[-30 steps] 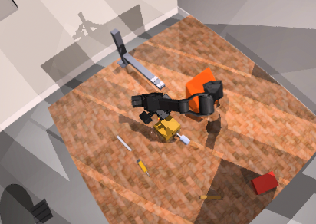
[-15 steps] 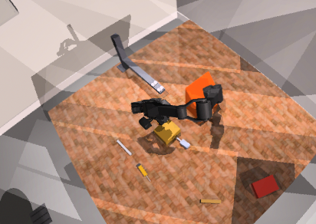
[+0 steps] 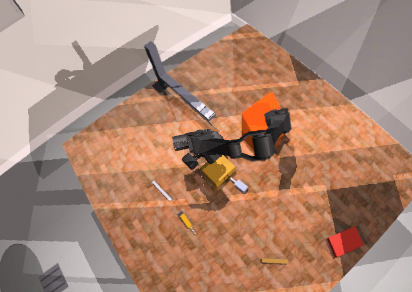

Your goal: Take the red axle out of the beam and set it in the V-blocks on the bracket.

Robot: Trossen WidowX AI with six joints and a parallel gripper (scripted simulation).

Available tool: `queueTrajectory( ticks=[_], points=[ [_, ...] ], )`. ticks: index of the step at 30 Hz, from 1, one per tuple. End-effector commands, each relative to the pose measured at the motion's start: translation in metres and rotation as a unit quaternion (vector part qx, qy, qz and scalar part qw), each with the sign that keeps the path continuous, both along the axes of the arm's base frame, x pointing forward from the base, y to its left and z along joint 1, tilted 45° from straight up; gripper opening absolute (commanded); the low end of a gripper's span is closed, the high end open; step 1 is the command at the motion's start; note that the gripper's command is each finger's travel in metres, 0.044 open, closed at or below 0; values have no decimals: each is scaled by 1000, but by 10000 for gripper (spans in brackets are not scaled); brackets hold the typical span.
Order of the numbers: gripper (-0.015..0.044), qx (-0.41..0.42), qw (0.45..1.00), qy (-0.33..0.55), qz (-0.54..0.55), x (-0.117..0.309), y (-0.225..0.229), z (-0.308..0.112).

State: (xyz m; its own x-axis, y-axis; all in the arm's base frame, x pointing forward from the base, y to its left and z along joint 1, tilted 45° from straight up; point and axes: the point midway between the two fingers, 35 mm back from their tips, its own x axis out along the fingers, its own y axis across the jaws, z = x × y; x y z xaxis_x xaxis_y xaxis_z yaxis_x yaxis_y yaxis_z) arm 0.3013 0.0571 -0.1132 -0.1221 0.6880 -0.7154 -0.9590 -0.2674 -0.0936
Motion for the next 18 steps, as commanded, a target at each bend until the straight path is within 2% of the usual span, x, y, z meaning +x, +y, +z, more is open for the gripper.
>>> queueTrajectory(
  ticks=[1,10,18],
  points=[
    [440,3,1000,5,0,-4,7,-5],
    [440,3,1000,5,0,-4,9,-7],
    [230,1,1000,3,1,-4,7,-7]
  ],
)
